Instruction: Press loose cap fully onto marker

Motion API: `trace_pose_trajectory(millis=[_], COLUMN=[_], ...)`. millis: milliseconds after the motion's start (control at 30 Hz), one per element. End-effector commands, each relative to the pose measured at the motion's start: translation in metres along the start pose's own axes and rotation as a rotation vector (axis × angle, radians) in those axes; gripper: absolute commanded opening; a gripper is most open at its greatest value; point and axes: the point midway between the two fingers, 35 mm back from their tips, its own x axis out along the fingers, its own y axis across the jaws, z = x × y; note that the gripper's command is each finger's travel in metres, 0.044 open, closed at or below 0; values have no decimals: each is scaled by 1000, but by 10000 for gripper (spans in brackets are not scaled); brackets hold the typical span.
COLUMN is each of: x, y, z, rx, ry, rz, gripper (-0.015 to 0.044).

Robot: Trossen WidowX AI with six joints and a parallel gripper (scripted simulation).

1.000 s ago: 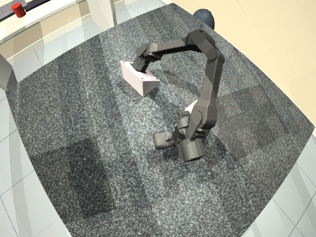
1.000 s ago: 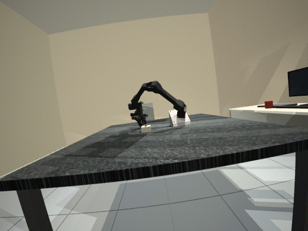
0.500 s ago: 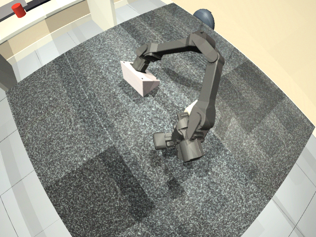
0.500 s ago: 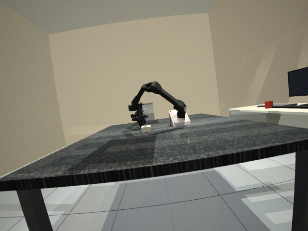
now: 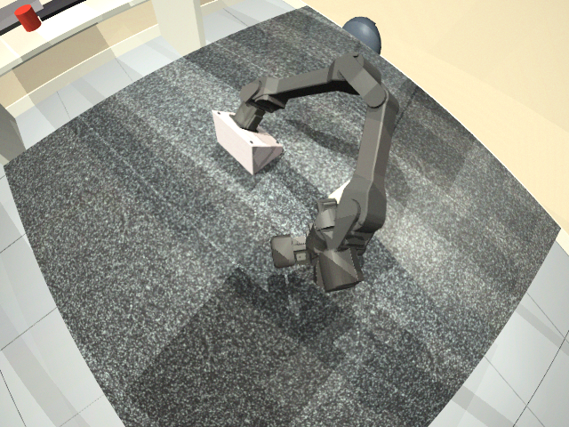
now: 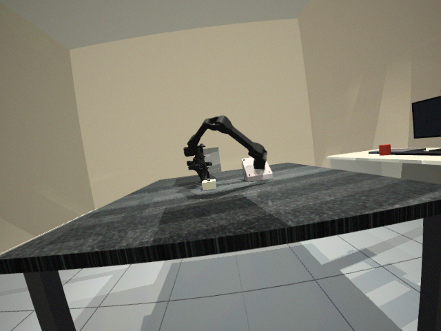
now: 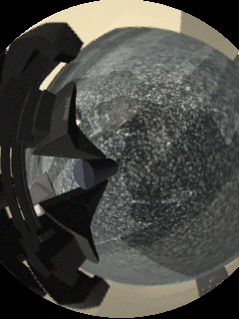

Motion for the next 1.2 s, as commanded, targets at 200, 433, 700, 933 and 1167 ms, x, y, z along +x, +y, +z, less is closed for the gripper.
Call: trace_pose_trajectory(millis=[200, 433, 700, 933, 1167], x=[-36, -42, -55, -66, -75], y=[0, 2, 25, 41, 59], z=[0, -1, -18, -33, -50], rx=[-6, -6, -6, 2, 5], ry=[-9, -9, -9, -12, -13], rz=[-4, -4, -4, -8, -8], gripper=[0, 0, 0, 0, 0])
